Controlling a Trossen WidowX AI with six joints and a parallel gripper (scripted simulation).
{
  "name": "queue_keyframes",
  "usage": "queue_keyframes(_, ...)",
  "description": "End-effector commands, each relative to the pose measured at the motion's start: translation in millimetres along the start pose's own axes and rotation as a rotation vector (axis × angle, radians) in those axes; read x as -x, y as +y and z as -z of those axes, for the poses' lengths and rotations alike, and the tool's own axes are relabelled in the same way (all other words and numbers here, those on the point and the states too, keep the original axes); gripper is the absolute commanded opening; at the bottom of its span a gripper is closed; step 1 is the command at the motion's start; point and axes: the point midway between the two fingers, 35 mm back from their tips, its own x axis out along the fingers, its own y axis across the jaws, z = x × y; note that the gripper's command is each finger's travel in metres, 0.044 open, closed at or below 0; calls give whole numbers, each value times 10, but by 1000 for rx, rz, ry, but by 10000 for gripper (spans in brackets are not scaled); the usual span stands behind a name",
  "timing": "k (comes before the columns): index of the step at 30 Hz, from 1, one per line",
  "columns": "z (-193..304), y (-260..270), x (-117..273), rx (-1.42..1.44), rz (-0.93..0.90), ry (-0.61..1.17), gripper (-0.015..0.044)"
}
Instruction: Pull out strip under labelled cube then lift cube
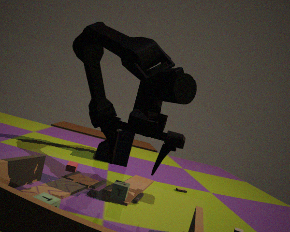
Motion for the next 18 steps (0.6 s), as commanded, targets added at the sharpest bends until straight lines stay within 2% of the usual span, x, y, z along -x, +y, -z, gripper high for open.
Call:
queue_keyframes(1, -146, -27, 24, 5, 4, -5, 440)
queue_keyframes(10, -431, -69, 70, 4, 4, -6, 440)
queue_keyframes(17, -438, -66, -16, 4, 4, -6, 256)
queue_keyframes(18, -440, -66, -33, 4, 4, -6, 250)
